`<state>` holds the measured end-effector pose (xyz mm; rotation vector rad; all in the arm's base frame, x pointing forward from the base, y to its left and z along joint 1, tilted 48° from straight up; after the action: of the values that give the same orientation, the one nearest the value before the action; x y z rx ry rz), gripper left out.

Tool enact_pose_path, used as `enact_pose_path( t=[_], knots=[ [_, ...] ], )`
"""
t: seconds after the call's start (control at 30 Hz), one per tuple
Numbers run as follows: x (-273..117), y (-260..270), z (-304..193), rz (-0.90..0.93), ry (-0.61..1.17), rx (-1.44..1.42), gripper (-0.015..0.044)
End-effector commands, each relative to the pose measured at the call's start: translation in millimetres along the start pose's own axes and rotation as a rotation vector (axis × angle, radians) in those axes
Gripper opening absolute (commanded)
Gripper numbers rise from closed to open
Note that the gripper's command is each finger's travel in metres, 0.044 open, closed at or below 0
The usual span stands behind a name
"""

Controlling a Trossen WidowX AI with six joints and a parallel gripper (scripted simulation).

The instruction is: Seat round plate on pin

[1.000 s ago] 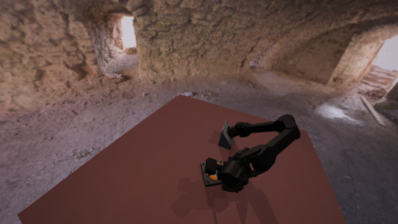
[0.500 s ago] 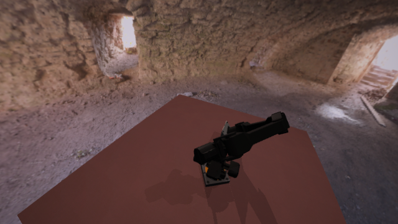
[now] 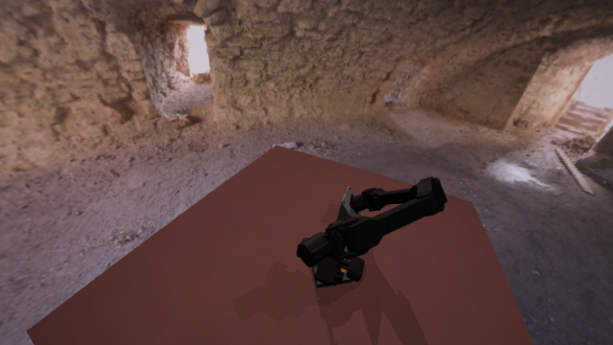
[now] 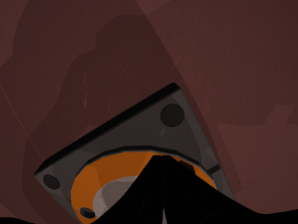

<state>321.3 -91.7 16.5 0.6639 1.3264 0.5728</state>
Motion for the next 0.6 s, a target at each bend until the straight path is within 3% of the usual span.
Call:
enact_pose_path(
  t=[0.0, 0.57],
  knots=[
    [2, -6, -3, 0.003, -0.001, 0.006, 0.0000],
    [2, -25, -15, 0.003, -0.001, 0.007, 0.0000]
  ],
)
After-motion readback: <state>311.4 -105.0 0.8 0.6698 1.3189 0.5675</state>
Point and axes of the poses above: the point midway between the two fingers, 35 mm back from their tips, its own x axis out along the fingers, its own y axis across the jaws, z = x × y, the point moved 2 cm from there along -x, back along the fingers, and after that the axes turned 6 degrees about -x, right-handed, at the moved point
